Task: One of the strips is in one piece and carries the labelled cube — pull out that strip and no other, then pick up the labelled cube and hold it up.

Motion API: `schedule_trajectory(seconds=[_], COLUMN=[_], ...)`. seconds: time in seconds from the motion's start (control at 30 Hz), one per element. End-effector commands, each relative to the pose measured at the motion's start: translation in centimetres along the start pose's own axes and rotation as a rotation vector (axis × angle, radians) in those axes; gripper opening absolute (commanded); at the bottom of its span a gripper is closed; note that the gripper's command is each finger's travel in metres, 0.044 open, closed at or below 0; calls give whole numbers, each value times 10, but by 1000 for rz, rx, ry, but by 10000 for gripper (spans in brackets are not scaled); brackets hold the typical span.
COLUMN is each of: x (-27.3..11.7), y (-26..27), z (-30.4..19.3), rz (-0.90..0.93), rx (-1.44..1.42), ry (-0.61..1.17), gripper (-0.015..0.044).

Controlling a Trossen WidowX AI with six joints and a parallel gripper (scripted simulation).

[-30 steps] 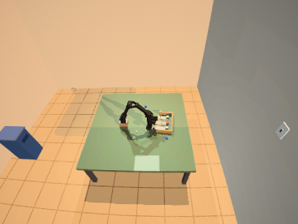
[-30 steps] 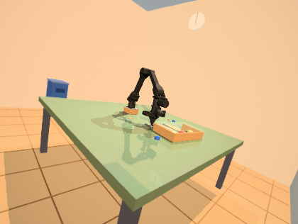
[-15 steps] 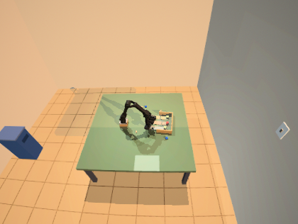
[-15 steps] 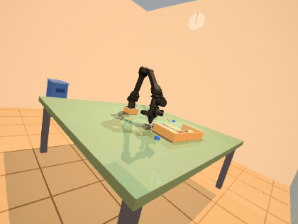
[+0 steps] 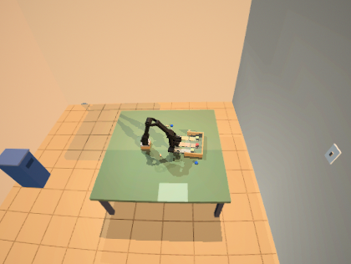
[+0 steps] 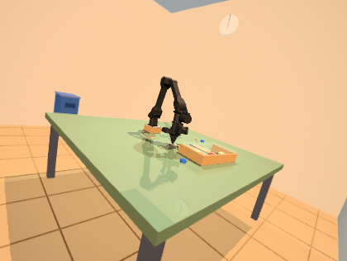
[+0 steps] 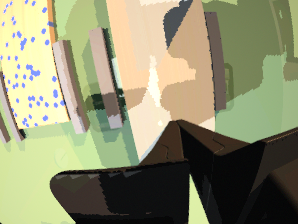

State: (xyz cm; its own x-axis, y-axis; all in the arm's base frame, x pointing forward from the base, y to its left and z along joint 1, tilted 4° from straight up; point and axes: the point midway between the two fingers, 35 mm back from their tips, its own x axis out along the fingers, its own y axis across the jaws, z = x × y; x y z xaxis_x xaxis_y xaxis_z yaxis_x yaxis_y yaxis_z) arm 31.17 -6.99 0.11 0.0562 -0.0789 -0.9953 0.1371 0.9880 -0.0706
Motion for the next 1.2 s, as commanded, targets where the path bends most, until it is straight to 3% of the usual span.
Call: schedule_trajectory(seconds=[0.0, 1.17], x=[5, 5], y=[1, 0], z=[-13, -65], rz=[3, 3], rx=[-5, -5], ry=[24, 29], gripper=[0, 0])
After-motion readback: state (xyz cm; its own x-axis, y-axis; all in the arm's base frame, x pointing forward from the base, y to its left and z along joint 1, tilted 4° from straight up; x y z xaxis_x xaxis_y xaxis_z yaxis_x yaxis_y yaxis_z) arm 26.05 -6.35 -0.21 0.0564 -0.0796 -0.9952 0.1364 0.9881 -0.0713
